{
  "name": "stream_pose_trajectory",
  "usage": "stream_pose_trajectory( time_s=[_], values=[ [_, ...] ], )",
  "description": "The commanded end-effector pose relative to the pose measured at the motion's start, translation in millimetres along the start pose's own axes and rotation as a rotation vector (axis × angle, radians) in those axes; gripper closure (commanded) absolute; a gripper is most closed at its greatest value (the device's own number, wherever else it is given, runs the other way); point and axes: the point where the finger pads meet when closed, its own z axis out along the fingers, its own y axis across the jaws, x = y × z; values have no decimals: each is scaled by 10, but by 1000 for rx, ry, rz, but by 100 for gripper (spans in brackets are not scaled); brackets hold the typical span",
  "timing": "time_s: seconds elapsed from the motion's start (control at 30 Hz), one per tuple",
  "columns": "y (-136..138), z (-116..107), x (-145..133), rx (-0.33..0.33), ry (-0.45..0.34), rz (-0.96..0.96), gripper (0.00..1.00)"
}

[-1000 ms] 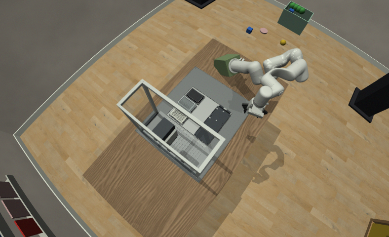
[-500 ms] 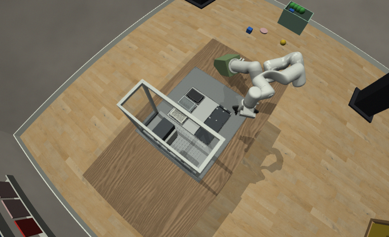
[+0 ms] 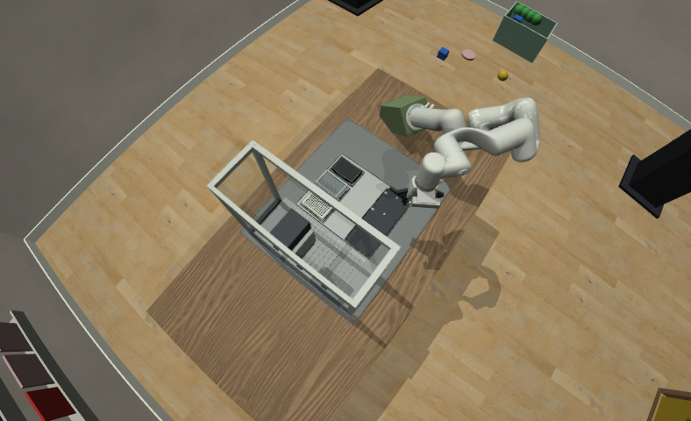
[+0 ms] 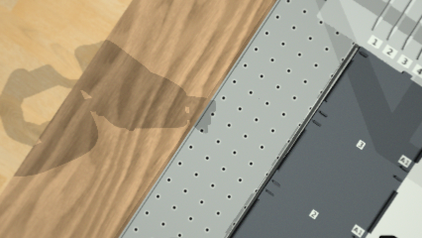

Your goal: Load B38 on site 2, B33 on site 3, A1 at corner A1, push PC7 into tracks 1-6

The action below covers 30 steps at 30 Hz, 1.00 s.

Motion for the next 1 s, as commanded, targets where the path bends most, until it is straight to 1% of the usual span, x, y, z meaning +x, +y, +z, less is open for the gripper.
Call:
stream_pose_trajectory(
  time_s=[0.0, 0.03, 0.1, 0.53, 0.67, 0.87, 0.97],
  values=[
    [188, 34, -24, -1, 4, -61, 0],
    [235, 45, -36, -1, 5, -72, 0],
    [235, 45, -36, -1, 5, -72, 0],
    [775, 171, -224, -8, 6, -206, 0],
    [803, 178, -235, -8, 6, -206, 0],
    [1049, 242, -360, -13, 6, -295, 0],
    [1120, 261, -400, -13, 6, -295, 0]
  ],
)
